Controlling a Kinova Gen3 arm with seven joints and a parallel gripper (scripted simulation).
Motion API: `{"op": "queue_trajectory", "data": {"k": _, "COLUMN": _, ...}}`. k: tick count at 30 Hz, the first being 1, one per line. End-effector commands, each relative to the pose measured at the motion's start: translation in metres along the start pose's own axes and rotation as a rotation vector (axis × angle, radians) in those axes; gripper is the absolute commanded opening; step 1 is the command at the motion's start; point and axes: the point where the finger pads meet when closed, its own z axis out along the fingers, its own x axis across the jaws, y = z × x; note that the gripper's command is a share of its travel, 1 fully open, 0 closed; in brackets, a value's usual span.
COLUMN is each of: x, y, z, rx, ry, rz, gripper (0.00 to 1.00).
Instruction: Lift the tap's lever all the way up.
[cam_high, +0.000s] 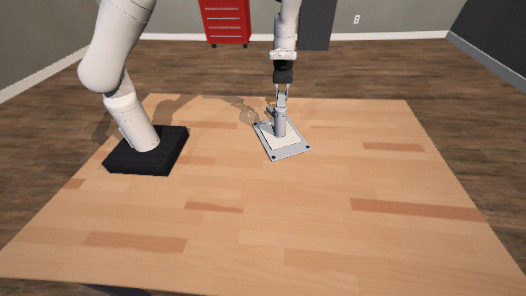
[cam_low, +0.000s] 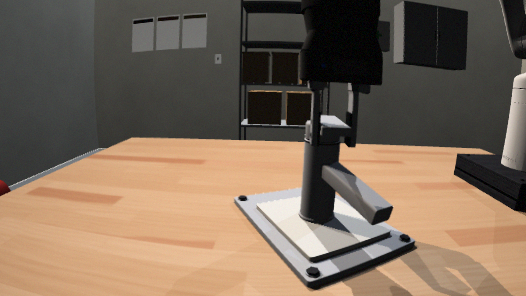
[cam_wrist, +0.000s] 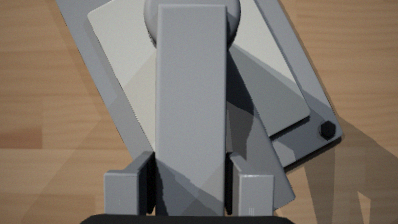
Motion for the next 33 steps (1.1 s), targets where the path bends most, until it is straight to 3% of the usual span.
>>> {"op": "queue_trajectory", "data": {"k": 1, "x": -0.0005, "y": 0.0003, "z": -0.0011, "rx": -0.001, "ry": -0.002, "rz": 0.0, "gripper": 0.0}}
{"op": "queue_trajectory", "data": {"k": 33, "x": -0.0005, "y": -0.0011, "z": -0.0069, "rx": -0.001, "ry": -0.002, "rz": 0.0, "gripper": 0.0}}
